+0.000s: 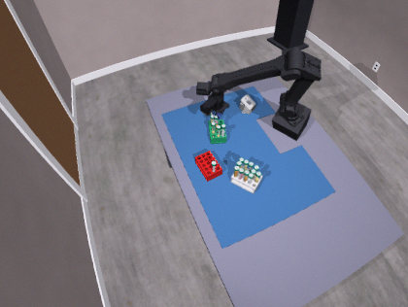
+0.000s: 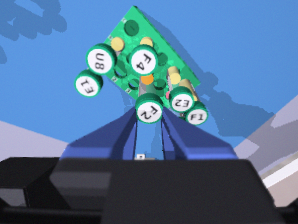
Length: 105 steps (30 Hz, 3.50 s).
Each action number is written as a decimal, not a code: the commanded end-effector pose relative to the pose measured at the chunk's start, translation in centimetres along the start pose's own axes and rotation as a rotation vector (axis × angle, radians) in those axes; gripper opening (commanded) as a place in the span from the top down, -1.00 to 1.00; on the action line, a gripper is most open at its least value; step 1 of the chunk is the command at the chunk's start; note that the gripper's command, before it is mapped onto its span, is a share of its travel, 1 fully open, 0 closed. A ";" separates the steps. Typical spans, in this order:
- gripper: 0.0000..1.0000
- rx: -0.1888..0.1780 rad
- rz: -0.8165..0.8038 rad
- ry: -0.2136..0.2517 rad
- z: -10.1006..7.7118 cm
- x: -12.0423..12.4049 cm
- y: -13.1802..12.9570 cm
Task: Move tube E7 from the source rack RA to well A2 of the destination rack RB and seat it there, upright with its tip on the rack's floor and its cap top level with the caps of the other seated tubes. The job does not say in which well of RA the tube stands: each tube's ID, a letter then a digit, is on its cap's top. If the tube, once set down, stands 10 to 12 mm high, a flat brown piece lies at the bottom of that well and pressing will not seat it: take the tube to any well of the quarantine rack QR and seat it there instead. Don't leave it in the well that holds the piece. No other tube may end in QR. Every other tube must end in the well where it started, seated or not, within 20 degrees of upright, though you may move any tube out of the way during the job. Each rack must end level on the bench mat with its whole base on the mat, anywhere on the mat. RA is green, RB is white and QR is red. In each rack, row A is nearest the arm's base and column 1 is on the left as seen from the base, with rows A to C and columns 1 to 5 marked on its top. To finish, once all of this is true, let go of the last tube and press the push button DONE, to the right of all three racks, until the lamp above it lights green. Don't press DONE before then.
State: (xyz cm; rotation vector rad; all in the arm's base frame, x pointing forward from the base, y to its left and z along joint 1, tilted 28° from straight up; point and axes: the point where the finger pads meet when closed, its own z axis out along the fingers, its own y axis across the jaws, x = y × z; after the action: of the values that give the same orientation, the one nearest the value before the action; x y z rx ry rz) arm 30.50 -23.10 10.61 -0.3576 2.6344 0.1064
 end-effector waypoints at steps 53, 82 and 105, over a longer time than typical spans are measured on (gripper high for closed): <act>1.00 0.003 -0.001 -0.004 2.6 0.0 0.1; 1.00 0.010 -0.005 -0.008 2.3 -0.3 0.1; 0.53 0.024 -0.007 -0.015 1.6 -0.6 -0.8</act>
State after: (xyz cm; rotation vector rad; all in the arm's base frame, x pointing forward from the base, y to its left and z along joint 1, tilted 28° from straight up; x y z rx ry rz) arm 31.43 -22.82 8.62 -0.3546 2.6354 0.1077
